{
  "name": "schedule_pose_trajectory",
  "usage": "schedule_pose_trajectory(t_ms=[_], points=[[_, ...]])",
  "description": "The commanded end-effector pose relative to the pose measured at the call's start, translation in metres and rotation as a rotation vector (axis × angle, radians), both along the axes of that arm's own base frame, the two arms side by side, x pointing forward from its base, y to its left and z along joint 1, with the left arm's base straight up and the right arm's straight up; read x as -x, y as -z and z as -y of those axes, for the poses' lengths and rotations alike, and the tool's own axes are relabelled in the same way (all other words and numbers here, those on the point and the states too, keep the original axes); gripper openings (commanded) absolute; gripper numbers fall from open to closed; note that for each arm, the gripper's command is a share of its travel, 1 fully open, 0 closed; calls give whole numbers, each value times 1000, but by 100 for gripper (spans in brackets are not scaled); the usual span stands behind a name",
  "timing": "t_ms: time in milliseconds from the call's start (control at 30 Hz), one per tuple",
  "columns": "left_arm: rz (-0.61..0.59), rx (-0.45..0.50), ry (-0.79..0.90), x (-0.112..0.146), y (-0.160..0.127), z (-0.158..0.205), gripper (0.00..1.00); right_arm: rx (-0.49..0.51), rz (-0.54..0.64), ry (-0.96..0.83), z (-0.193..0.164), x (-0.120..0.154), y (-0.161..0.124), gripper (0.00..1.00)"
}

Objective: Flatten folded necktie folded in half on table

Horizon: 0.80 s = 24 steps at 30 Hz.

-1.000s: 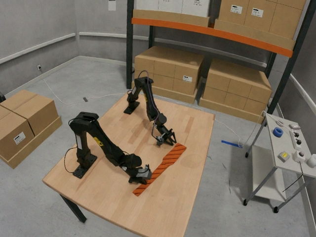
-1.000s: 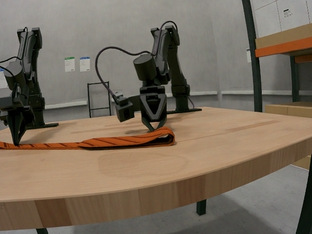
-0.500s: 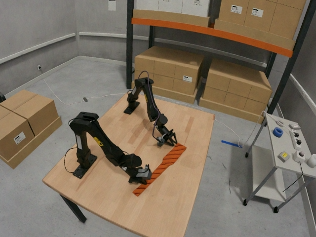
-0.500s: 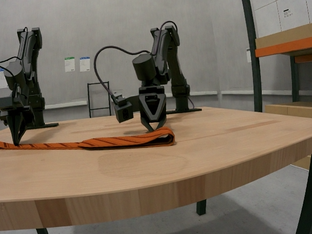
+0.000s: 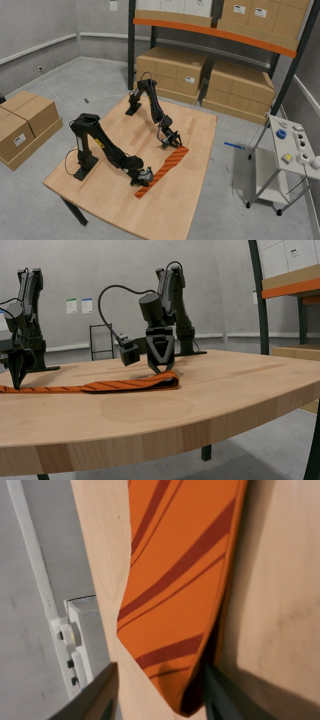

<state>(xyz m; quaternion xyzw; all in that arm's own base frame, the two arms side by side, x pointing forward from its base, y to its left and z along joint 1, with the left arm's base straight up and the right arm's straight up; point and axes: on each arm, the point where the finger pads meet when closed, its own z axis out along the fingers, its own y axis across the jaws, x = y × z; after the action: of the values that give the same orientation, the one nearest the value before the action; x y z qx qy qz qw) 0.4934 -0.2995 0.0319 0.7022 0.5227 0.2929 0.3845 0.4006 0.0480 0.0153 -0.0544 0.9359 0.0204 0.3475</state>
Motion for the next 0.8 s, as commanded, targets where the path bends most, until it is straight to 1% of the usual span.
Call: schedule_pose_trajectory(t_ms=[0,767], points=[[0,10,6,-8,-5,4,43,2,-13,-5,2,3,6,4],[0,10,6,-29,-7,10,43,2,-13,-5,2,3,6,4]])
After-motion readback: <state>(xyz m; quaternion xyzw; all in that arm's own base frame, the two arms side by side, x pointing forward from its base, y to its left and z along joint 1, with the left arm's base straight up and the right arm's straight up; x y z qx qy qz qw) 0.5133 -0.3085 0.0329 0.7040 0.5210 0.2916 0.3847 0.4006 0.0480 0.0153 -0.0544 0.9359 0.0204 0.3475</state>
